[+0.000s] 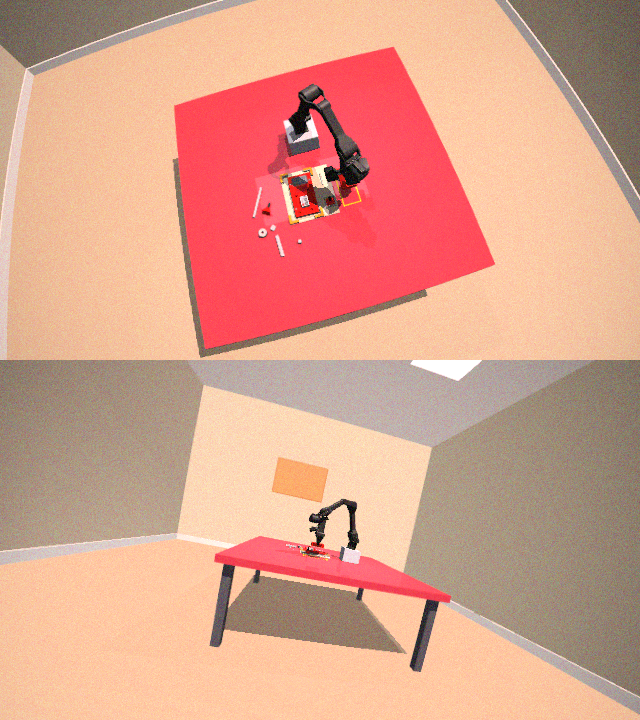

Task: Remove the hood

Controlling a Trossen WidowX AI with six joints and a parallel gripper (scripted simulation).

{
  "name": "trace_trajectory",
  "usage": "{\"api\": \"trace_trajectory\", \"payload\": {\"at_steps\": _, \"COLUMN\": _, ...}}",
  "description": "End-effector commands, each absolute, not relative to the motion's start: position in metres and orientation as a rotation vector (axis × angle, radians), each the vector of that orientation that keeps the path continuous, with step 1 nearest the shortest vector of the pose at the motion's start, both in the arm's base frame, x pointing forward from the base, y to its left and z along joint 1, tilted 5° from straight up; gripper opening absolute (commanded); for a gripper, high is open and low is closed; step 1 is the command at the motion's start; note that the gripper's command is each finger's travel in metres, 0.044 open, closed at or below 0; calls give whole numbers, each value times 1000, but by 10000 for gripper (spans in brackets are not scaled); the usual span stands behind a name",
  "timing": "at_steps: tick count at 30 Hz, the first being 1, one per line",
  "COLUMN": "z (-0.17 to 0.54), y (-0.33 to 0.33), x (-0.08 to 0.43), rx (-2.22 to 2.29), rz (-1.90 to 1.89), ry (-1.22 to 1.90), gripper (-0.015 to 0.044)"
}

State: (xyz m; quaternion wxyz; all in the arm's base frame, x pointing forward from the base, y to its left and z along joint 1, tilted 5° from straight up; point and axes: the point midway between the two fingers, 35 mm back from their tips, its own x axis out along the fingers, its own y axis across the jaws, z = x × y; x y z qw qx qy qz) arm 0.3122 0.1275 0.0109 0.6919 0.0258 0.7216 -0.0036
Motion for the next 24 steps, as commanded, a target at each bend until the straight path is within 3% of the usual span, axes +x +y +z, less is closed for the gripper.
{"api": "trace_trajectory", "payload": {"at_steps": 1, "z": 6, "y": 128, "x": 311, "rx": 62, "rz": -12, "ry": 1619, "gripper": 0}}
{"api": "trace_trajectory", "payload": {"at_steps": 24, "z": -9, "y": 128, "x": 310, "rx": 62, "rz": -12, "ry": 1619, "gripper": 0}}
